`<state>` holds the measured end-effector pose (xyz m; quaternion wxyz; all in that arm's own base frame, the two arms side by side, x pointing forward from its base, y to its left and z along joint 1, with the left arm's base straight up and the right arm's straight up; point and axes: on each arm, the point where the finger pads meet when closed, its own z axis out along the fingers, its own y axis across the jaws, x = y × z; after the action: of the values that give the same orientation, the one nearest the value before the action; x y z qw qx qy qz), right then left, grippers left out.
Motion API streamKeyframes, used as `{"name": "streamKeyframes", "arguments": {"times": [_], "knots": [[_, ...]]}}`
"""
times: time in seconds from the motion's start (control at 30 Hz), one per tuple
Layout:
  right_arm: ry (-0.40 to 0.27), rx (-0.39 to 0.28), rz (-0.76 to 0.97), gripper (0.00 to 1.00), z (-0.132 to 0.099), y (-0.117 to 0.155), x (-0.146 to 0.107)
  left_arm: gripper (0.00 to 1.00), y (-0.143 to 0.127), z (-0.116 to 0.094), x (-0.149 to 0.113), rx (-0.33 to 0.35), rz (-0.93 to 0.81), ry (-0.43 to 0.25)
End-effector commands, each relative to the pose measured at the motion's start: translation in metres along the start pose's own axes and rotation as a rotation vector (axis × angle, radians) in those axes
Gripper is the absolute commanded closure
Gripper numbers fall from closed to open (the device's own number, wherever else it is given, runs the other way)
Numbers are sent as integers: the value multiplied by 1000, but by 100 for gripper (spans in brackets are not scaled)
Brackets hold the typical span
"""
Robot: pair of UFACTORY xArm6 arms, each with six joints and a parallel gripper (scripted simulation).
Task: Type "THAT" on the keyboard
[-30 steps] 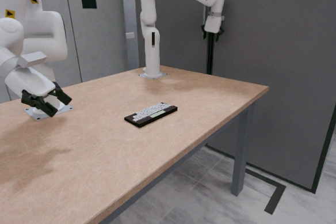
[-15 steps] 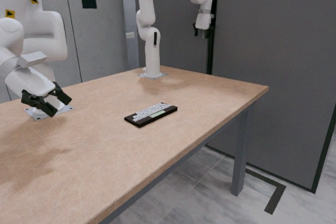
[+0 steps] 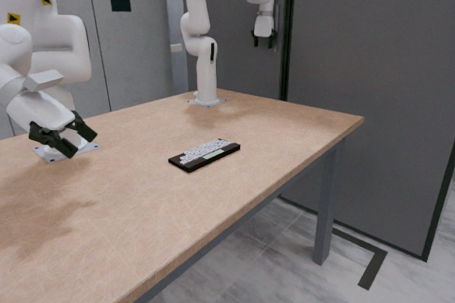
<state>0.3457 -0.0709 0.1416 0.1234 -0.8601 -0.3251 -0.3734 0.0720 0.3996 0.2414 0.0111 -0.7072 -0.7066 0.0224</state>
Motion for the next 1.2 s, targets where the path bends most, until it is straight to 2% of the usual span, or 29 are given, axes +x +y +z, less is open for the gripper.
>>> {"name": "streamKeyframes", "arguments": {"times": [0.0, 0.2, 0.57, 1.13, 1.17], "knots": [[1, -2, -2, 0, 0, 1, 1, 0, -15, -3, 2, -16, 13, 6], [1, -2, -2, 0, 0, 1, 1, 0, -33, -4, 1, -30, 28, 10], [1, -2, -2, 0, 0, 1, 1, 0, -48, -6, 0, -43, 41, 15], [1, -2, -2, 0, 0, 1, 1, 0, -54, -6, 0, -47, 46, 17], [1, -2, -2, 100, 0, 1, 1, 0, -54, -6, 0, -47, 46, 17]]}}
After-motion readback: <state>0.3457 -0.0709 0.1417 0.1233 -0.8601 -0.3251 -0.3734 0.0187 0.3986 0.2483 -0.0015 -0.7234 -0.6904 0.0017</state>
